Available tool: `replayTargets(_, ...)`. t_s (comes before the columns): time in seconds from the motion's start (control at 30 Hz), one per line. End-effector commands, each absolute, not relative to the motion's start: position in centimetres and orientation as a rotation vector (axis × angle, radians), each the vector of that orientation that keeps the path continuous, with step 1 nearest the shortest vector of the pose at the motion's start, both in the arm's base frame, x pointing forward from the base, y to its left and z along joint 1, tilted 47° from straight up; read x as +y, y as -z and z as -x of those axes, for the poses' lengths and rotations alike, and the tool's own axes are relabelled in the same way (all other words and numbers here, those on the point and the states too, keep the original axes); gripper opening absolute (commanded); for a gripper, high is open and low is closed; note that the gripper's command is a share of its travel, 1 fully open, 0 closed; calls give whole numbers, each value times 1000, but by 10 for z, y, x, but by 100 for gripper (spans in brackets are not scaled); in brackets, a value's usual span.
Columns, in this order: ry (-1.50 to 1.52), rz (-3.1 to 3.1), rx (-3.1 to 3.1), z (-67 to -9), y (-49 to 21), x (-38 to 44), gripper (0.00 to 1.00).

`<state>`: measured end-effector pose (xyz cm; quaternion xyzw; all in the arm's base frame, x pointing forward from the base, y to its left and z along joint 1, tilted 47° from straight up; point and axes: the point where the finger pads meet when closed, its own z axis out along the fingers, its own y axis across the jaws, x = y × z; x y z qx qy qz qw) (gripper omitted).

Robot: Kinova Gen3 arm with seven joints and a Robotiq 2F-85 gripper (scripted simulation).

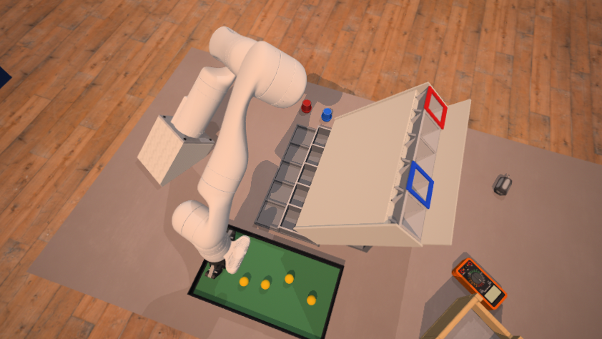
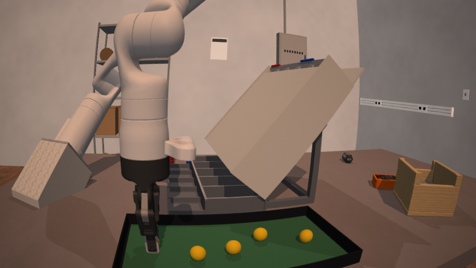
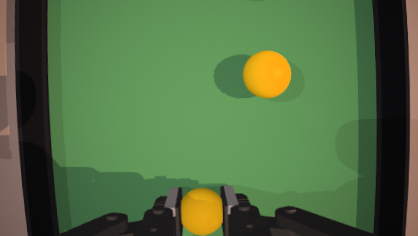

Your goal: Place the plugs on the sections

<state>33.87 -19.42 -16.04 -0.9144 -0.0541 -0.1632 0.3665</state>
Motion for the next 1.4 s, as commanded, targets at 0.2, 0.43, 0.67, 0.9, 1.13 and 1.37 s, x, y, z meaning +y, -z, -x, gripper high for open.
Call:
replayTargets(0.2,421,2352,-138,-318,104,-251,0)
replayTargets(0.43,421,2352,-138,-305,69,-286,0)
replayTargets(0.67,418,2354,-137,-362,34,-301,0)
replayTargets(0.9,418,2354,-137,-414,1,-314,0)
replayTargets(1.13,418,2354,-137,-420,-3,-316,0)
replayTargets(1.37,430,2359,-139,-410,-76,-283,0)
